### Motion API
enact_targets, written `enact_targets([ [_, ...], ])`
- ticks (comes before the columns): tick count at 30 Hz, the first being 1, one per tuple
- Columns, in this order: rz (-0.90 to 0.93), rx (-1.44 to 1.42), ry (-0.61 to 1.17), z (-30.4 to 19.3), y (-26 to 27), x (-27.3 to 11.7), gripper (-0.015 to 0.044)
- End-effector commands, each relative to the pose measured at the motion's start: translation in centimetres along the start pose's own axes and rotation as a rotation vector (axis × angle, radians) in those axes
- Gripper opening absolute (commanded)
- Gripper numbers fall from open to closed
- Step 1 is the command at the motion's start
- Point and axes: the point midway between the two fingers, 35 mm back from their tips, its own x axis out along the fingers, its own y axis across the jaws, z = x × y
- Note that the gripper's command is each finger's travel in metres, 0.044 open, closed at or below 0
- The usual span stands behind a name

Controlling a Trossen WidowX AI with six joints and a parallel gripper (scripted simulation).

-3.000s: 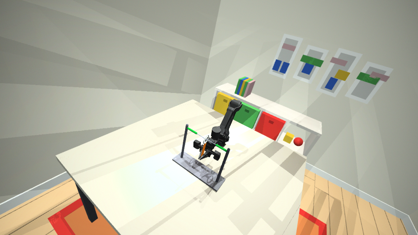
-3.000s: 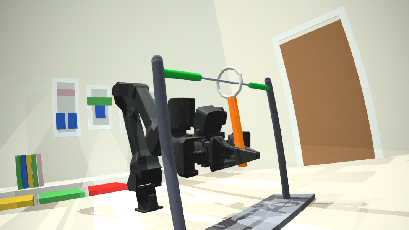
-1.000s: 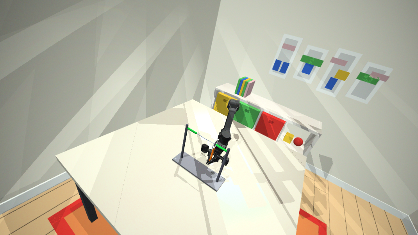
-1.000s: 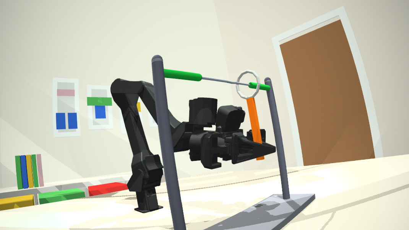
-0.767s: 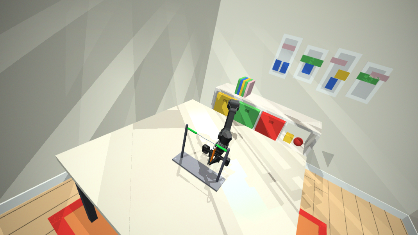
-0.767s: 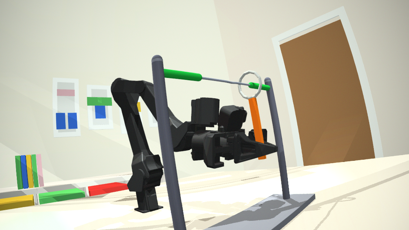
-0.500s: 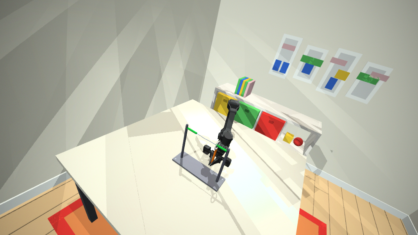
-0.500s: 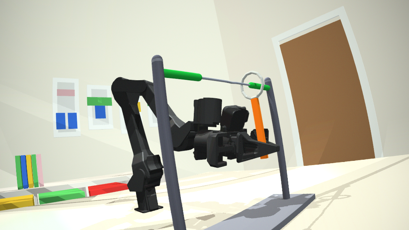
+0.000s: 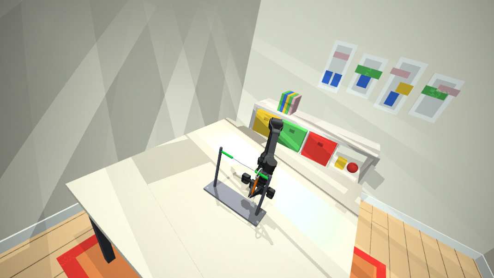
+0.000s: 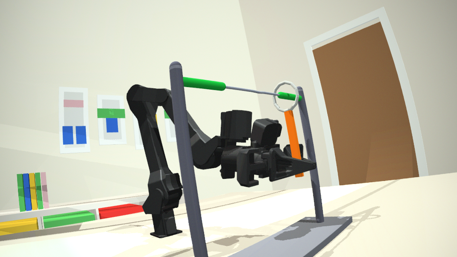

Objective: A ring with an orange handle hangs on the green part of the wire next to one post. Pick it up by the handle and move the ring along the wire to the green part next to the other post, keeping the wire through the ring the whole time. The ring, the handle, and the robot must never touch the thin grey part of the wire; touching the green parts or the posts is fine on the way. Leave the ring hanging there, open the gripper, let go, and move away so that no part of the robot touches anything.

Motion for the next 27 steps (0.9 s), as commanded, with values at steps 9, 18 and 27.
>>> enact_targets([
  [9,-0.003,0.002,0.007,-1.72,0.05,0.30,-0.0150],
  [18,-0.003,0.002,0.007,-1.72,0.05,0.30,-0.0150],
  [27,-0.003,0.002,0.007,-1.72,0.05,0.30,-0.0150],
])
